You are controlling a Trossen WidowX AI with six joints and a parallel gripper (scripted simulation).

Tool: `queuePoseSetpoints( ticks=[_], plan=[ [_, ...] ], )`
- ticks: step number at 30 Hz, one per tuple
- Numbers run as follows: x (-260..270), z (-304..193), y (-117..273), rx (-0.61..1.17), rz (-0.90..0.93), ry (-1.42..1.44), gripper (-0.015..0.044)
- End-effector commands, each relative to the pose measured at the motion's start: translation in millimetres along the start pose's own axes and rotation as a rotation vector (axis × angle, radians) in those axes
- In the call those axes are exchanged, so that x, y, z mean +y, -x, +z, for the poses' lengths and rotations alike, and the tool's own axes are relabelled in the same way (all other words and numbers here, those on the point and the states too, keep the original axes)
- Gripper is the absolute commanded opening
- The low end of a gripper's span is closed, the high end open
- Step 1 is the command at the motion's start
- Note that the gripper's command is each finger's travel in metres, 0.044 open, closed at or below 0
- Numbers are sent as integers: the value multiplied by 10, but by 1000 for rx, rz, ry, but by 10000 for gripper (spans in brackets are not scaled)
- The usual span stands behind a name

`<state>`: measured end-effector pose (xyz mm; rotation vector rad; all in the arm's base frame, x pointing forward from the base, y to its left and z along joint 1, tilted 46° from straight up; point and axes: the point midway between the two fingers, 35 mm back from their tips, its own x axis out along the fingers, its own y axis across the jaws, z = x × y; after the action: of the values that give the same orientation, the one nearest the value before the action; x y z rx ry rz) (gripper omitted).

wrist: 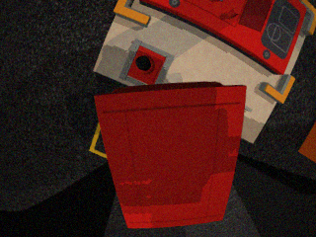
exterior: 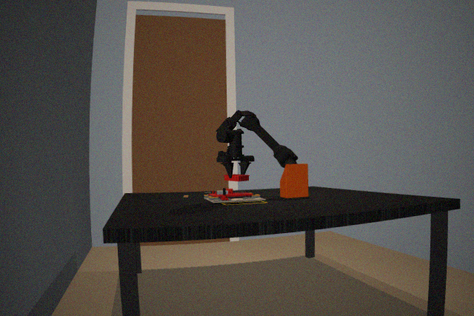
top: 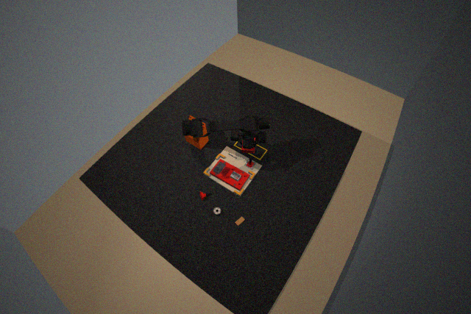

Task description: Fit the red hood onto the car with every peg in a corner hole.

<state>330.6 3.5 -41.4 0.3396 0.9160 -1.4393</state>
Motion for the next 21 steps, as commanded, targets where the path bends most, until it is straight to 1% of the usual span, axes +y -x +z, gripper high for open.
queuePoseSetpoints(
  ticks=[1, 21],
  plan=[
    [-7, 117, 7, 0, -3, 68, 0],
    [-104, 698, 28, 11, -13, 454, 0]
  ],
)
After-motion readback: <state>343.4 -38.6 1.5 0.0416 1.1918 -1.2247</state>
